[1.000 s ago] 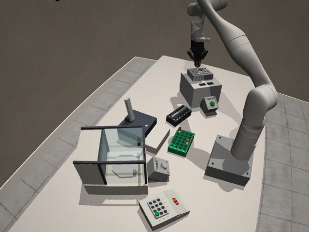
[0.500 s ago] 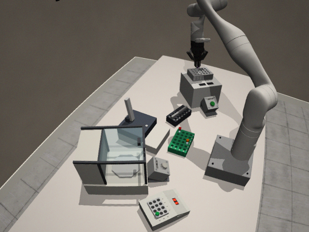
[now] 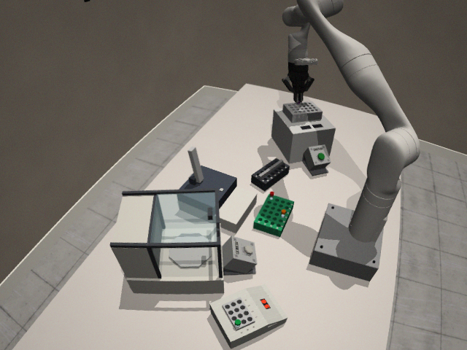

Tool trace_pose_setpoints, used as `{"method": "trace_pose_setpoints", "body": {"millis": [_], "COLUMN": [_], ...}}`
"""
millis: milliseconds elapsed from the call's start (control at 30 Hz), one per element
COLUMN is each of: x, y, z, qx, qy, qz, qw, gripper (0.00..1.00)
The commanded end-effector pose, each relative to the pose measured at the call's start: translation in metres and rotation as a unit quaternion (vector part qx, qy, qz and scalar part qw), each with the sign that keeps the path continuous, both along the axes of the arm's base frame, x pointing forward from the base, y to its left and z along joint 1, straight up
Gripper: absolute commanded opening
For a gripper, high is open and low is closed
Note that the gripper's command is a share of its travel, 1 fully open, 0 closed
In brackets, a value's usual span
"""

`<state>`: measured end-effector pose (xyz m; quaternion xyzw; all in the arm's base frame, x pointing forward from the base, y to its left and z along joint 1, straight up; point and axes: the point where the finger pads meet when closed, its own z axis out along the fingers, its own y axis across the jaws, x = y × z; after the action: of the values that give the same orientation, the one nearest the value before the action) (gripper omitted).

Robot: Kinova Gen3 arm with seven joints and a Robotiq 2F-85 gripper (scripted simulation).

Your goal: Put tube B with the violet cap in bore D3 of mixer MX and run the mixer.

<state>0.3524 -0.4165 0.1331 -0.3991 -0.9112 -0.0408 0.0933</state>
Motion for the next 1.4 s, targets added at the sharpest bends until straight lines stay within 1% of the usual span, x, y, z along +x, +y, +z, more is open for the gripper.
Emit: {"method": "trace_pose_setpoints", "body": {"millis": [0, 1000, 1033, 1367], "x": [0.0002, 0.0002, 0.0001, 0.0001], "y": [-0.0003, -0.0003, -0.0002, -0.0002], "z": [0.0009, 0.0019, 0.001, 0.001], "qx": [-0.001, -0.001, -0.001, -0.001], "qy": [-0.001, -0.001, -0.001, -0.001], "qz": [0.0, 0.0, 0.0, 0.0], "qw": [1.0, 1.0, 1.0, 1.0], "gripper": [0.1, 0.1, 0.42, 0.42]}}
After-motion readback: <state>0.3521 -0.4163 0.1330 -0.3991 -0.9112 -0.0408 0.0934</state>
